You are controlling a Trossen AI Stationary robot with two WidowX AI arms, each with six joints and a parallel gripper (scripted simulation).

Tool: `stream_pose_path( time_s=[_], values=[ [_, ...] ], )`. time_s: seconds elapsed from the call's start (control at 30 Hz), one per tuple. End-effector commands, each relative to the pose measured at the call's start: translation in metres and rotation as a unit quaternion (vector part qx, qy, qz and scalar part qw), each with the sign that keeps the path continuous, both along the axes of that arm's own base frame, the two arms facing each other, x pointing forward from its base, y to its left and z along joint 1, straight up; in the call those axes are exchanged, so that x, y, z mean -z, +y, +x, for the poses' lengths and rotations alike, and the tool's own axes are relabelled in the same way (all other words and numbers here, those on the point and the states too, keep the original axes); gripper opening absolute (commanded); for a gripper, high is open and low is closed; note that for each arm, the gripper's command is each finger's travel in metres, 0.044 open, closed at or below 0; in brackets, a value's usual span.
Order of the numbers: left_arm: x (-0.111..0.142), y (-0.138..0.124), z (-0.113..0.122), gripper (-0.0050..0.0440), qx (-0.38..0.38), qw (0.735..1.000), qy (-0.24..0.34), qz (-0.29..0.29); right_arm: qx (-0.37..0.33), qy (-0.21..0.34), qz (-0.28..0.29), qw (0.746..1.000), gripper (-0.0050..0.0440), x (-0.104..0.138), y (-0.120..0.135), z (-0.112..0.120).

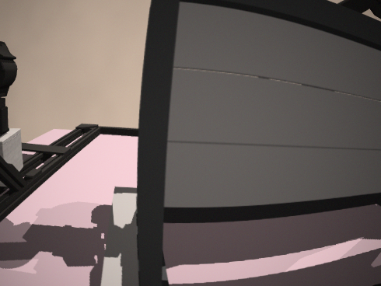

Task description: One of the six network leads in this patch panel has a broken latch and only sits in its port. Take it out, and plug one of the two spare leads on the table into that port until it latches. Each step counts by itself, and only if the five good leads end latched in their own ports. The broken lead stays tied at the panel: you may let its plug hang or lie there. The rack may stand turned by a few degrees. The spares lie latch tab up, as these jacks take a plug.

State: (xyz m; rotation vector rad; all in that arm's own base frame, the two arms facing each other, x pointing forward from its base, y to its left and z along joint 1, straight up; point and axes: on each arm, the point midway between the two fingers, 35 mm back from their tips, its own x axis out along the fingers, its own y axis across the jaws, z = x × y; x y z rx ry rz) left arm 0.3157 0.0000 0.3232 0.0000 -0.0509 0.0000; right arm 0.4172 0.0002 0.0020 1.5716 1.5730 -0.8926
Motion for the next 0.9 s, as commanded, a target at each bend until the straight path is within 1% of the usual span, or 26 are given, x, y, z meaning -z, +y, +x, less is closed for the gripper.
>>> stream_pose_path(
  time_s=[0.0,0.33,0.37,0.87],
  values=[
    [0.000,0.000,0.000,0.0440,0.000,1.000,0.000,0.000,0.021,0.004,-0.018,1.000,0.0055,-0.001,-0.039,-0.004],
    [0.000,0.000,0.000,0.0440,0.000,1.000,0.000,0.000,0.021,0.004,-0.018,1.000,0.0055,-0.001,-0.039,-0.004],
    [0.000,0.000,0.000,0.0440,0.000,1.000,0.000,0.000,-0.006,-0.001,0.002,1.000,0.0055,-0.001,0.003,-0.001],
    [0.000,0.000,0.000,0.0440,0.000,1.000,0.000,0.000,-0.006,-0.001,0.002,1.000,0.0055,-0.001,0.003,-0.001]
  ],
)
